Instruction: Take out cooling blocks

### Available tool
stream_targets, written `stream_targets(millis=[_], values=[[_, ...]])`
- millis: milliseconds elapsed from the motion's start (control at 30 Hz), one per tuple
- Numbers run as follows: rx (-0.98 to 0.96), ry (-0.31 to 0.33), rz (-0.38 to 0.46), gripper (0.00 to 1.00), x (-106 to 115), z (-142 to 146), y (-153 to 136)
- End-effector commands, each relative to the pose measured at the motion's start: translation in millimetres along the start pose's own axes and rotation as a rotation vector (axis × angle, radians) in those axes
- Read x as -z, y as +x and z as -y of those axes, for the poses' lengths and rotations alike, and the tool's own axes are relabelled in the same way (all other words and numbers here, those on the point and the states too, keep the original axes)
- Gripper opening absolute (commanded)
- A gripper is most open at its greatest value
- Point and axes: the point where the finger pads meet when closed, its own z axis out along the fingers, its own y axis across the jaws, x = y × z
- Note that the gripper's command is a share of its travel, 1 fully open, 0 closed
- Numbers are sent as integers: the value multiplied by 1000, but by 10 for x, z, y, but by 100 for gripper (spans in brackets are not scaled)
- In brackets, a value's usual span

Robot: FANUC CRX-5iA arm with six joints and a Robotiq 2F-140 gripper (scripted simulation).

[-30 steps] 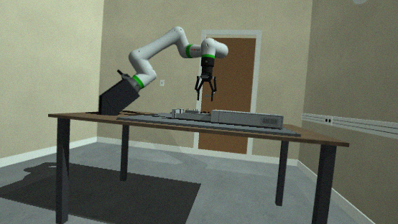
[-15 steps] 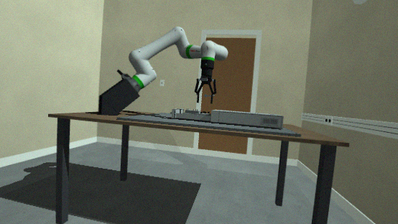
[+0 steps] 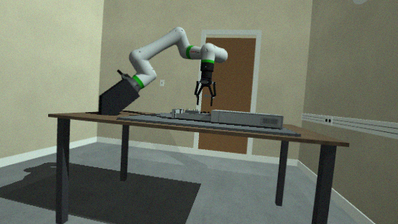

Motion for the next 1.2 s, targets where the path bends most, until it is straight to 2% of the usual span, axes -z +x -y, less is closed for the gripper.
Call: stream_targets(millis=[0, 833, 1167], values=[[0, 1, -1, 66, -20, 4, 2], [0, 1, -1, 66, -326, 1, -3], [0, 1, -1, 66, -380, 1, -4]])
